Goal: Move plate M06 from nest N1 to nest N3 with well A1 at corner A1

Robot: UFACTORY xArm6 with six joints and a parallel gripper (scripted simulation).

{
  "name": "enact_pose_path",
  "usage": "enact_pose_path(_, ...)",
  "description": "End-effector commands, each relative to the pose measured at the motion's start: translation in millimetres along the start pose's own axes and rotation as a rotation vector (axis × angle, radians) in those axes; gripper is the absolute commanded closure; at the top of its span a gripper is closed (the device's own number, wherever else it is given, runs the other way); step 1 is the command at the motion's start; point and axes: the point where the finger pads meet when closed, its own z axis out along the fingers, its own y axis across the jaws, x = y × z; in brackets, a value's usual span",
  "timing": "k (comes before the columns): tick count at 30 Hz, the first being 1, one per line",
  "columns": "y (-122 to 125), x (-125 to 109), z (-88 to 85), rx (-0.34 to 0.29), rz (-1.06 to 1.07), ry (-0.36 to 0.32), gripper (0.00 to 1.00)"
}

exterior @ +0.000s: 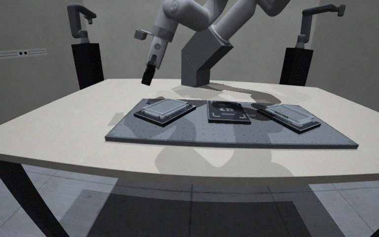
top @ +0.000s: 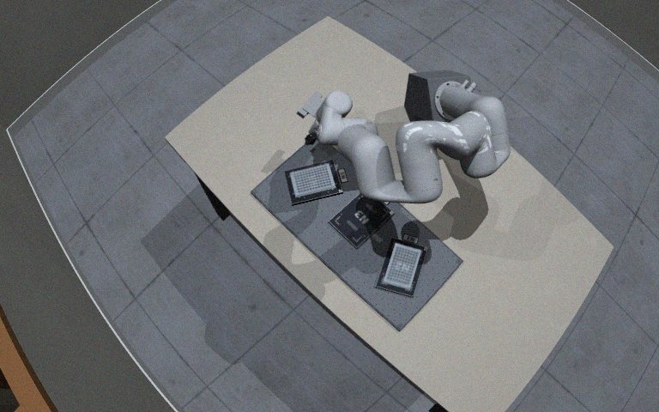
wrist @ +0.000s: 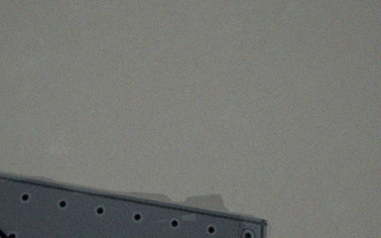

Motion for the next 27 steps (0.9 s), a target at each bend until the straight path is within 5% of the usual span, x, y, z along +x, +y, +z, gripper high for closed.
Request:
enact_pose_path(1,0,1,-0.6,0.001,0.000,0.002,0.00)
enact_pose_path(17,0,1,-0.6,0.001,0.000,0.002,0.00)
enact_pose_path(27,-45,-4,-14.0,0.083,-0.214,-0.073,0.00)
